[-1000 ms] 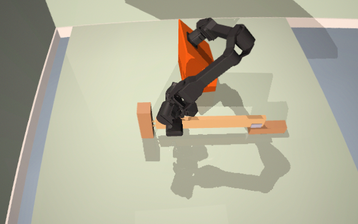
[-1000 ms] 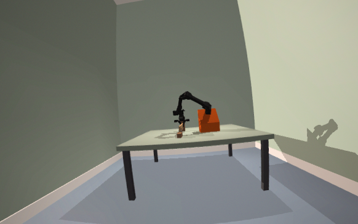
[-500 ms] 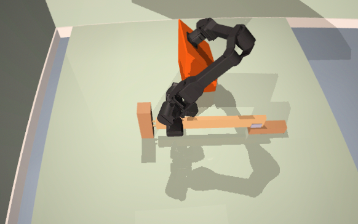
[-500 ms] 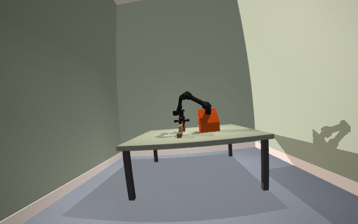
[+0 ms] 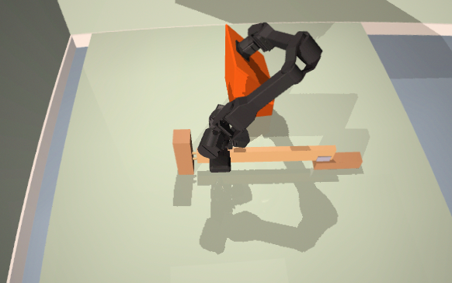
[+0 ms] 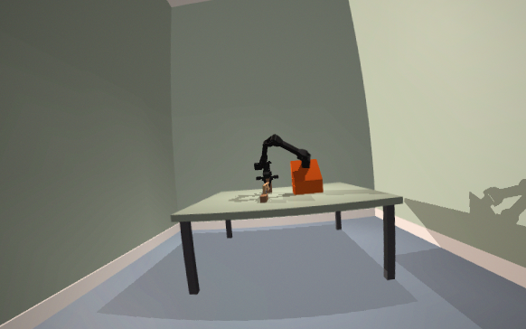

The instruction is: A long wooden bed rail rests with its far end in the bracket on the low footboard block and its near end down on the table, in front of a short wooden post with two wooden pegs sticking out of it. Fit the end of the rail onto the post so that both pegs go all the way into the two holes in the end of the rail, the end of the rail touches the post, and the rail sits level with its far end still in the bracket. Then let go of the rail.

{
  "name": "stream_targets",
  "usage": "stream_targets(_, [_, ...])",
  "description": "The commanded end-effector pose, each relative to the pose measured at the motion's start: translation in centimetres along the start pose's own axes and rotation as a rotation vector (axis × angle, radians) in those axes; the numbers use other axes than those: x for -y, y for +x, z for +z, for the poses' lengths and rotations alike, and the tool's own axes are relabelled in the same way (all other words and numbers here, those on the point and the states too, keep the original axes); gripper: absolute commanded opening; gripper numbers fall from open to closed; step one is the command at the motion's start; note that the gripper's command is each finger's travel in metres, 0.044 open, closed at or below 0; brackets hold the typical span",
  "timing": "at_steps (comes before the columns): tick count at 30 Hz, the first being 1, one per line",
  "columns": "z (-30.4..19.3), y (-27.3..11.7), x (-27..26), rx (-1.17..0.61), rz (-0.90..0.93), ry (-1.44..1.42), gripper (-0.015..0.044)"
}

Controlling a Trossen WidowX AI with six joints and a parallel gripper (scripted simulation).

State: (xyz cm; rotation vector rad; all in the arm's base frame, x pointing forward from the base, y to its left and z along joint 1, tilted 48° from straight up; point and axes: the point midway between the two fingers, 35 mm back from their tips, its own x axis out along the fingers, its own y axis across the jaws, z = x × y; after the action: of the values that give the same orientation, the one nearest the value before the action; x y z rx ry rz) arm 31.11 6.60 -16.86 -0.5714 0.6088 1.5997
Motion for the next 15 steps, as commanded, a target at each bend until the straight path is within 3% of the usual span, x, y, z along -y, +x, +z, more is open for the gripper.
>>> stream_targets(1, [-0.3,-0.23,0.22,-0.005,-0.007,-0.002,0.0])
stream_targets(15, [-0.63,-0.44,0.39,-0.005,-0.007,-0.002,0.0])
